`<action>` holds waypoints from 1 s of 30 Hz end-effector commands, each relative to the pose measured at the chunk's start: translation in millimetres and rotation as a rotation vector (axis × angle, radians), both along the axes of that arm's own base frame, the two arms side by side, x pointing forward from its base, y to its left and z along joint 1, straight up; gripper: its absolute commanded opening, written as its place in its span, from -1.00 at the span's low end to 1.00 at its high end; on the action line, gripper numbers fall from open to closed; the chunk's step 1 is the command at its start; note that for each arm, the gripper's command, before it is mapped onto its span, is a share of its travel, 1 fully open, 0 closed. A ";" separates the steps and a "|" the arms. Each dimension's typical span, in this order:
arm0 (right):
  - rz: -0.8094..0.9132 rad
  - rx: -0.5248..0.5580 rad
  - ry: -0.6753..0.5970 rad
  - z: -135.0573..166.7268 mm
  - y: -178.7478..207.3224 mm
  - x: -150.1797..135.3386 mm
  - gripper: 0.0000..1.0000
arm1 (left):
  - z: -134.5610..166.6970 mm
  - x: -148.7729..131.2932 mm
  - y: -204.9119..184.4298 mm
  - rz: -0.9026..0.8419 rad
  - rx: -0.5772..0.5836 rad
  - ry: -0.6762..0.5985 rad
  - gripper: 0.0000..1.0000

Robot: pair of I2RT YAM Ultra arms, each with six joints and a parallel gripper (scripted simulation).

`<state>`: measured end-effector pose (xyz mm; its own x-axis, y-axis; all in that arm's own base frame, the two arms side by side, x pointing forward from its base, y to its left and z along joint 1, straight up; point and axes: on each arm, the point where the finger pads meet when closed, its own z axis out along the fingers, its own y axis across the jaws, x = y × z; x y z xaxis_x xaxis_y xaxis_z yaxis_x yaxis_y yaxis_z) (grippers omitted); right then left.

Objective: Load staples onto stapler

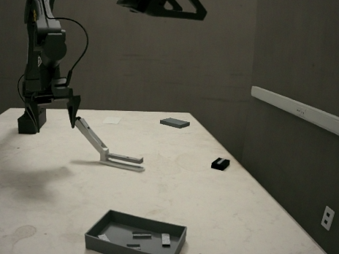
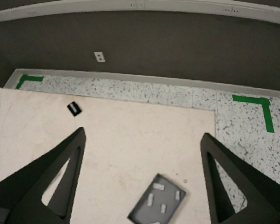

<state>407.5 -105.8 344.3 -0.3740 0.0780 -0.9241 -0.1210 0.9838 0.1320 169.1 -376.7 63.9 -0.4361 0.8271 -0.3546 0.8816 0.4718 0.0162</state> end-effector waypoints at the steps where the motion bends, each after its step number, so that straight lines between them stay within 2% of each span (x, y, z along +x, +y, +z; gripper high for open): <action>1: 0.000 -0.005 -0.010 3.8 0.2 -0.3 1.00 | 4.8 1.0 -2.3 0.000 -0.014 -0.006 1.00; 18: 0.000 -0.005 -0.010 3.8 0.2 -0.3 1.00 | 4.8 1.0 -2.3 0.000 -0.014 -0.006 1.00; 23: -0.050 -0.026 -0.001 -2.7 -5.6 -2.1 1.00 | 18.5 10.5 -26.5 -0.002 -0.141 -0.048 1.00; 30: -0.196 -0.036 0.126 -68.9 -14.0 -22.9 1.00 | 66.1 35.6 -73.1 0.003 -0.454 -0.176 1.00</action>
